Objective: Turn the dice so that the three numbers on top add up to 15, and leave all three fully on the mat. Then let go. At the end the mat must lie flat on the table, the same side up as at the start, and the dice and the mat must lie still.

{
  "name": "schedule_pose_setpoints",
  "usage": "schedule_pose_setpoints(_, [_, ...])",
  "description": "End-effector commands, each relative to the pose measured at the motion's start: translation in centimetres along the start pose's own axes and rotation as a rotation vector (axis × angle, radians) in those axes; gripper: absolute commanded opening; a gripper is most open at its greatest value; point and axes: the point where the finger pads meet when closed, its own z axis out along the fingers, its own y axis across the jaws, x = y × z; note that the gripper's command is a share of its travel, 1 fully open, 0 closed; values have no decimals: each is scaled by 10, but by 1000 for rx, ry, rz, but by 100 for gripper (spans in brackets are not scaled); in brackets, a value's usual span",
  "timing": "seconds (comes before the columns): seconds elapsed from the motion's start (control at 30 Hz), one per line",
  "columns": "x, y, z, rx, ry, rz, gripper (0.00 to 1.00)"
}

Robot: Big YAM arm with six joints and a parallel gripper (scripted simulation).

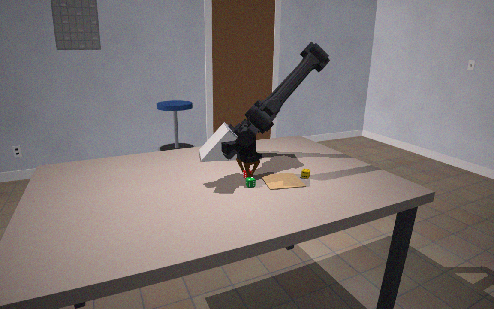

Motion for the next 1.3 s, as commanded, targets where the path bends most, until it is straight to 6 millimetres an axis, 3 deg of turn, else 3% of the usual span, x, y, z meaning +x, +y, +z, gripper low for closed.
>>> schedule_pose_setpoints(0.0, [-1,4,3,6,4,4,26])
schedule_pose_setpoints(0.13, [-2,4,1,6,5,8,26])
schedule_pose_setpoints(0.23, [-10,17,-20,-34,-26,-19,26])
schedule_pose_setpoints(0.47, [-11,18,-65,-34,-34,-22,26])
schedule_pose_setpoints(0.53, [-11,18,-65,-34,-34,-22,26])
schedule_pose_setpoints(0.8, [-11,17,-117,-33,-41,-25,26])
schedule_pose_setpoints(0.83, [-11,17,-119,-33,-41,-25,26])
schedule_pose_setpoints(0.93, [2,-1,-96,19,15,-5,26])
schedule_pose_setpoints(1.2, [-5,7,-101,0,-7,-21,26])
schedule_pose_setpoints(1.27, [8,17,-108,-7,-15,-7,26])
